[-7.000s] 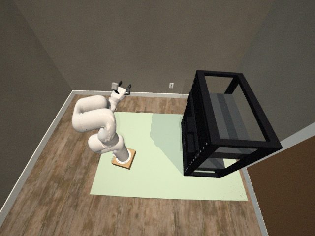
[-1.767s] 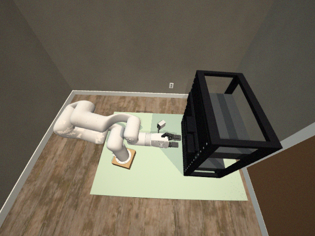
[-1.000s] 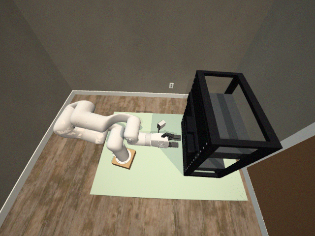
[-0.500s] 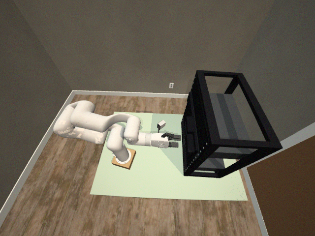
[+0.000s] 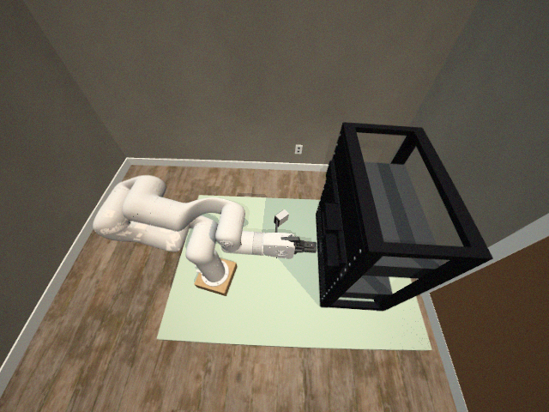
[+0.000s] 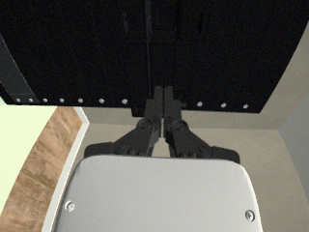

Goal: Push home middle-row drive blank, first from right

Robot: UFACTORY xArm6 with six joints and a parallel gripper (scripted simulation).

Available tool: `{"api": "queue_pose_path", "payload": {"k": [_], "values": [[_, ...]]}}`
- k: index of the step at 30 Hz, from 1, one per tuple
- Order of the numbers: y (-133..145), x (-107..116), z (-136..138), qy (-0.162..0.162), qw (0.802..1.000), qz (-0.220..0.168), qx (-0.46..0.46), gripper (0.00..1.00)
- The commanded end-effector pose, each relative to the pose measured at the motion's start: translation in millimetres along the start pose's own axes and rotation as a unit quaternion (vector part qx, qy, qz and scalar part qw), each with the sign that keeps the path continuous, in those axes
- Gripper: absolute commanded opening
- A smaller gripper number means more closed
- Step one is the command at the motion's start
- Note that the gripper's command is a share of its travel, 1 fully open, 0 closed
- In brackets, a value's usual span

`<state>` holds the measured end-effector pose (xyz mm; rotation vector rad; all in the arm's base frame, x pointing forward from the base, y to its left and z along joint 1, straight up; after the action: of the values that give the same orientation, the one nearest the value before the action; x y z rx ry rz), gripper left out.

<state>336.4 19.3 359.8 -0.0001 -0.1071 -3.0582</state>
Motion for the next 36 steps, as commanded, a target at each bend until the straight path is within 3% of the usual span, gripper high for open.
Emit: {"api": "queue_pose_path", "payload": {"k": [1, 20, 24, 30, 36], "values": [[0.1, -0.3, 1.6, 0.002, 1.000, 0.000, 0.000, 0.00], [0.2, 0.0, 1.6, 0.002, 1.000, 0.000, 0.000, 0.00], [1.8, 4.7, 1.6, 0.002, 1.000, 0.000, 0.000, 0.00], [9.8, 28.9, 1.5, 0.002, 1.000, 0.000, 0.000, 0.00], [9.9, 21.4, 1.5, 0.002, 1.000, 0.000, 0.000, 0.00]]}}
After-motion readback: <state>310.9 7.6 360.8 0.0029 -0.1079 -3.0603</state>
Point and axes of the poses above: the point where the finger pads meet when closed, its own x axis back along the fingers, its own z axis across the jaws, y = z × x, the point moved 5 cm from there along x, back along the fingers, and after that the axes turned 4 degrees about x, right-handed, at the moved point
